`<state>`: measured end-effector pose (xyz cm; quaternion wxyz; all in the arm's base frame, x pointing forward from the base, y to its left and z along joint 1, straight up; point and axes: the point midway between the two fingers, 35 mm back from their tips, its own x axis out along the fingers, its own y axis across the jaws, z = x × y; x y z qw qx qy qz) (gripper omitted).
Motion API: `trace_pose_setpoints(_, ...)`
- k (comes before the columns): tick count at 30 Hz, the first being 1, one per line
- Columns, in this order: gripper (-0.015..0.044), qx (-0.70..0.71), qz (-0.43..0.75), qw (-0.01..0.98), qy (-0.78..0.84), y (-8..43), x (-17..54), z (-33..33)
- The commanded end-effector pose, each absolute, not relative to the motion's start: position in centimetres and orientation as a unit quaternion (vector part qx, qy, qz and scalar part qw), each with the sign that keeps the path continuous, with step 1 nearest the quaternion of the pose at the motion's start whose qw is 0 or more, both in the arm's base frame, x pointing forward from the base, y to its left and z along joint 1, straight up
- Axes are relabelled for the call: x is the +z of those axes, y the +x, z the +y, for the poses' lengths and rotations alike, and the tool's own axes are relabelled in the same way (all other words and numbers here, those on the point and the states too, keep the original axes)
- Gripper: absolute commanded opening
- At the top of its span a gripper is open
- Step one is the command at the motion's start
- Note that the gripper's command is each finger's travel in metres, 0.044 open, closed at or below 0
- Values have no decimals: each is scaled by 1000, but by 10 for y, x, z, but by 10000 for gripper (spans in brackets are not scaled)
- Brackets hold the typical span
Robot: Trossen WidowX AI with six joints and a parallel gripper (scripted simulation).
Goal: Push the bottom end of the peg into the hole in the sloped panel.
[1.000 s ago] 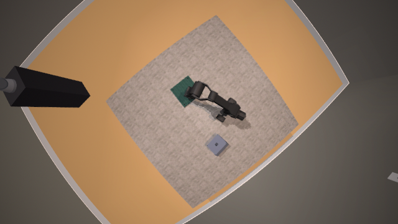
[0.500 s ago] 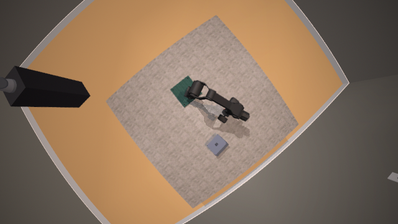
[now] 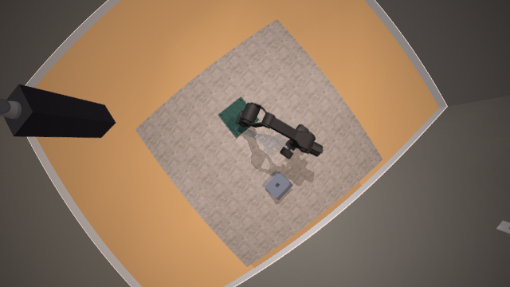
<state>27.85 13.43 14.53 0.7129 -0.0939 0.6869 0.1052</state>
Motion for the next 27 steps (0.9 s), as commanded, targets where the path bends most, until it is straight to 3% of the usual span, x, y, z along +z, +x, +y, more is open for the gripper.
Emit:
trace_pose_setpoints(1,0,108,684,716,-89,281,147,131)
trace_pose_setpoints(27,0,119,655,744,-54,300,150,104)
